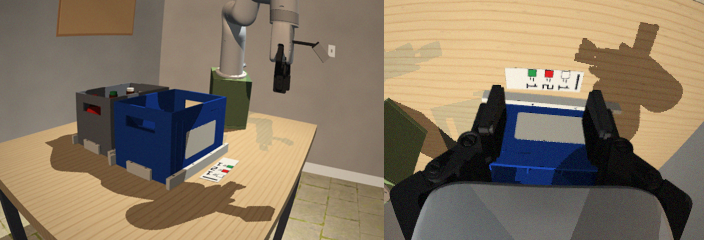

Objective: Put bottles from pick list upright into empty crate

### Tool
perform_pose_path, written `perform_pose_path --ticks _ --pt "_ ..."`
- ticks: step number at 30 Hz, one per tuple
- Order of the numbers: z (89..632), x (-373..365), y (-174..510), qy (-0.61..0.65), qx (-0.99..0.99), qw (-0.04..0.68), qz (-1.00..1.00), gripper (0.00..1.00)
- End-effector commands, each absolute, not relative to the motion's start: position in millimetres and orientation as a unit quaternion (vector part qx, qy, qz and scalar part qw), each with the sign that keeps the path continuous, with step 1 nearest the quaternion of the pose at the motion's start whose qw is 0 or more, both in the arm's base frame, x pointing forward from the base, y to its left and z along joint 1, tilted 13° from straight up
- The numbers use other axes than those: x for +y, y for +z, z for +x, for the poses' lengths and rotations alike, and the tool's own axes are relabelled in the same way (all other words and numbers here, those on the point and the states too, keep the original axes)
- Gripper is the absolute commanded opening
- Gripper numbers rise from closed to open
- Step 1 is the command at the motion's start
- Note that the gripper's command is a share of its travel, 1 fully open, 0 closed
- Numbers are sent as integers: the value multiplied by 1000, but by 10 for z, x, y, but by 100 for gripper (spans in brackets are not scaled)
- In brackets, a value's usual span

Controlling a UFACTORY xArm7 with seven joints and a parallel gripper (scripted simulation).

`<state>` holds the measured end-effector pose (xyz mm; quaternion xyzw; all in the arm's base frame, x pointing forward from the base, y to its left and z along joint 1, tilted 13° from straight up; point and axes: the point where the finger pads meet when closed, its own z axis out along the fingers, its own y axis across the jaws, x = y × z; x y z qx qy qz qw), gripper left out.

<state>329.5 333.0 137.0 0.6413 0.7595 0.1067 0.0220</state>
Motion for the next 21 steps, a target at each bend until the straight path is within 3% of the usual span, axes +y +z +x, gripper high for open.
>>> perform_pose_path --ticks 1,21 --pt "3303 3337 1381 108 759 22 641 65" --pt "3318 3239 1384 107 780 26 616 65"
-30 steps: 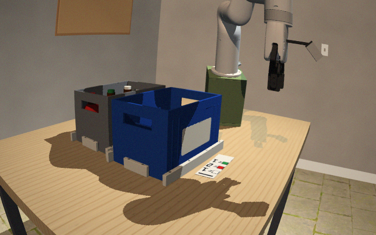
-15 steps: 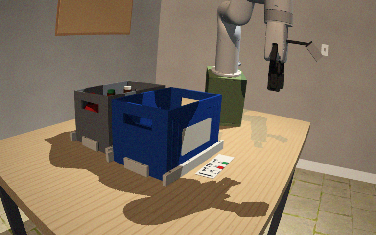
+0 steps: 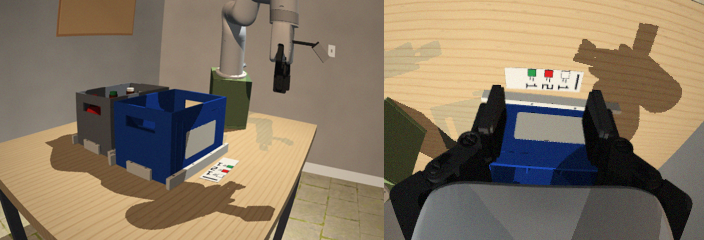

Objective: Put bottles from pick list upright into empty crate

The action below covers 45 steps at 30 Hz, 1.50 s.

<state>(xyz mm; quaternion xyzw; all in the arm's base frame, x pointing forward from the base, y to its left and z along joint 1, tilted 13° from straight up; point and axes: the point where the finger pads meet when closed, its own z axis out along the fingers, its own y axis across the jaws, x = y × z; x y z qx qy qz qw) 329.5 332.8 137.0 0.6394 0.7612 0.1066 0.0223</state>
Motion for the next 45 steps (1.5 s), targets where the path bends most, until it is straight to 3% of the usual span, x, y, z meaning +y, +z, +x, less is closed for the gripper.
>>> perform_pose_path --ticks 1,45 --pt "3325 3189 1386 107 790 28 603 65" --pt "3581 1303 1448 66 993 84 56 65"
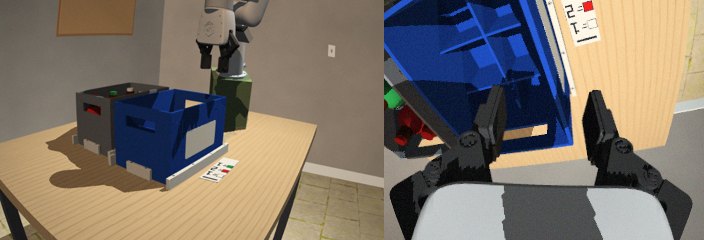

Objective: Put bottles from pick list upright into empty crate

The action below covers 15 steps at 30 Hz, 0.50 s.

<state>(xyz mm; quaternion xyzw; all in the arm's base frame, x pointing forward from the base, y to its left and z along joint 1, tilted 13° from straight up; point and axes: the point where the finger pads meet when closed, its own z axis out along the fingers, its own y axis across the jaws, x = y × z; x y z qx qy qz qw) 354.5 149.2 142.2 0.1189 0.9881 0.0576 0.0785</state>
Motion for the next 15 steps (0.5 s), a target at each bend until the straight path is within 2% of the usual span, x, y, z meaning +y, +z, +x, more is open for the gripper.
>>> perform_pose_path --ticks 1,15 --pt "3588 1253 1450 65 993 85 41 65" --pt "3669 657 1469 47 982 96 -154 65"
